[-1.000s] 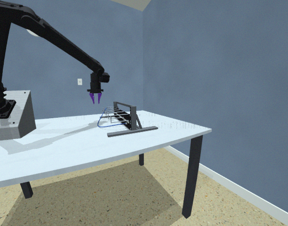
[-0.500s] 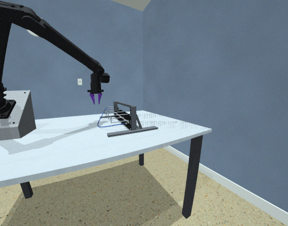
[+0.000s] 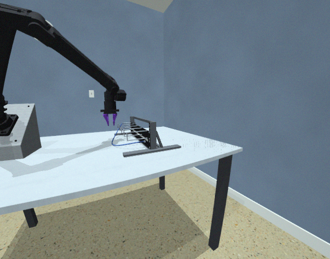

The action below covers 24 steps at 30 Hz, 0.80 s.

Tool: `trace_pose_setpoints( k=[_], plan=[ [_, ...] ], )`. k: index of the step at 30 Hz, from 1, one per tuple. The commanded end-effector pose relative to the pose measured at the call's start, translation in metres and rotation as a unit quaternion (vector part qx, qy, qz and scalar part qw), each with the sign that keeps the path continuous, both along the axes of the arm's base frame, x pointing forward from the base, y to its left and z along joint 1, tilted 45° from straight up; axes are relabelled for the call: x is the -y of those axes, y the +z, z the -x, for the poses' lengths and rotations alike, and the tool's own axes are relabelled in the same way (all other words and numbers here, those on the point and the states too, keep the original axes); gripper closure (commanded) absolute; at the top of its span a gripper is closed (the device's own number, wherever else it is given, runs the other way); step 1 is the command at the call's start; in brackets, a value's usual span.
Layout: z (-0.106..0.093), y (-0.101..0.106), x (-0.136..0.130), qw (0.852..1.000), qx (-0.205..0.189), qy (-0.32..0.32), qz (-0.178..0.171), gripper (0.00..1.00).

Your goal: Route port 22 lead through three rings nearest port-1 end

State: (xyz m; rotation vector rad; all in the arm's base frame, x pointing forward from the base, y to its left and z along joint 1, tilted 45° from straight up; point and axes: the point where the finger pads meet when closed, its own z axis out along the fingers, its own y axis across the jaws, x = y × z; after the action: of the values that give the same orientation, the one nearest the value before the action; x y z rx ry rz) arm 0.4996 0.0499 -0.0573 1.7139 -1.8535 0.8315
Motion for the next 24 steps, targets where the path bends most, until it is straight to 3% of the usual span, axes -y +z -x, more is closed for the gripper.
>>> trace_pose_setpoints(
  k=[1,8,12,14,21,24],
  plan=[
    [-0.001,-0.013,0.013,1.000,-0.005,0.004,-0.001,0.68],
    [-0.003,-0.032,0.034,1.000,-0.004,0.004,-0.001,0.68],
    [-0.010,-0.023,0.037,1.000,0.012,0.003,-0.006,0.68],
    [-0.003,-0.044,0.045,1.000,-0.005,0.003,-0.001,0.68],
    [-0.003,-0.060,0.061,1.000,-0.006,0.003,-0.001,0.68],
    [-0.010,-0.052,0.064,1.000,0.007,0.003,-0.004,0.68]
  ],
)
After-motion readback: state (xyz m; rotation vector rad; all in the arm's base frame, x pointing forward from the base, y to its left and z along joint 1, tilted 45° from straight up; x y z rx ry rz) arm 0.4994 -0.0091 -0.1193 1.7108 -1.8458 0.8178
